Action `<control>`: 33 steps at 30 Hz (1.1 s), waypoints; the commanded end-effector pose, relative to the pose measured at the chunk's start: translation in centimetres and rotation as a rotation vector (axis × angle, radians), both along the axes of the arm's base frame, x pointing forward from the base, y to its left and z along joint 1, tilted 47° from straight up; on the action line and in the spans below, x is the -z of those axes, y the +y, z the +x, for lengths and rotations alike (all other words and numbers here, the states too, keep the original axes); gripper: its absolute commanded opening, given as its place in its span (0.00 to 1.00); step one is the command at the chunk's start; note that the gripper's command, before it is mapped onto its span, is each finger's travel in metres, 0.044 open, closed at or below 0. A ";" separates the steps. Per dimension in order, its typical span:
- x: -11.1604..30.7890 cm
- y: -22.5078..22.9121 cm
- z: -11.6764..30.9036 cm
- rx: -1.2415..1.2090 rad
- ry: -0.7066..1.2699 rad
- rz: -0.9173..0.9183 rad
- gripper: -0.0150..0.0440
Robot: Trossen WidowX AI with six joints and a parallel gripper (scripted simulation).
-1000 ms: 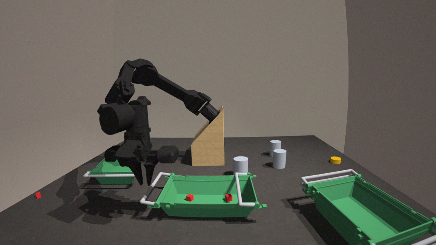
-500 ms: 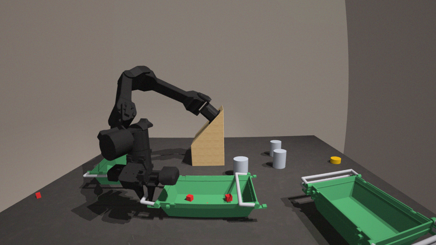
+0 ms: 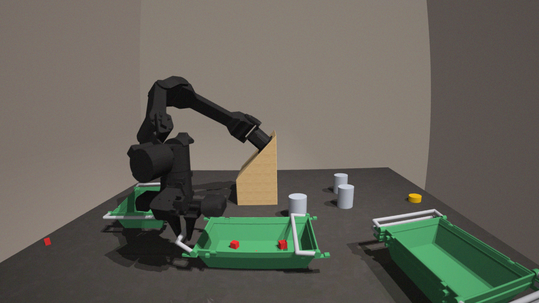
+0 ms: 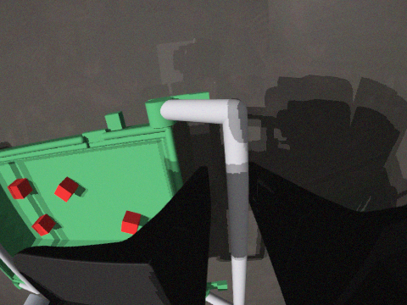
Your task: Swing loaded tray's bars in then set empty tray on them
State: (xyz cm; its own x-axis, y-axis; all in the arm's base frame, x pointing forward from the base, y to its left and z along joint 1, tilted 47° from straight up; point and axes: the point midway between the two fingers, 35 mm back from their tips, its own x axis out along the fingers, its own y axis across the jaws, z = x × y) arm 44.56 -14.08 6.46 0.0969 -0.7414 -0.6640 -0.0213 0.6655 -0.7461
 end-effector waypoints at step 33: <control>2.8 5.7 -0.3 -0.014 0.007 0.023 0.41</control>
State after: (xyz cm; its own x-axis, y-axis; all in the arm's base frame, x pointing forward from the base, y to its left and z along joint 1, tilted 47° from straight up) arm 44.20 -9.74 1.98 0.0899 -0.7216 -0.6865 -0.0427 0.6858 -0.7265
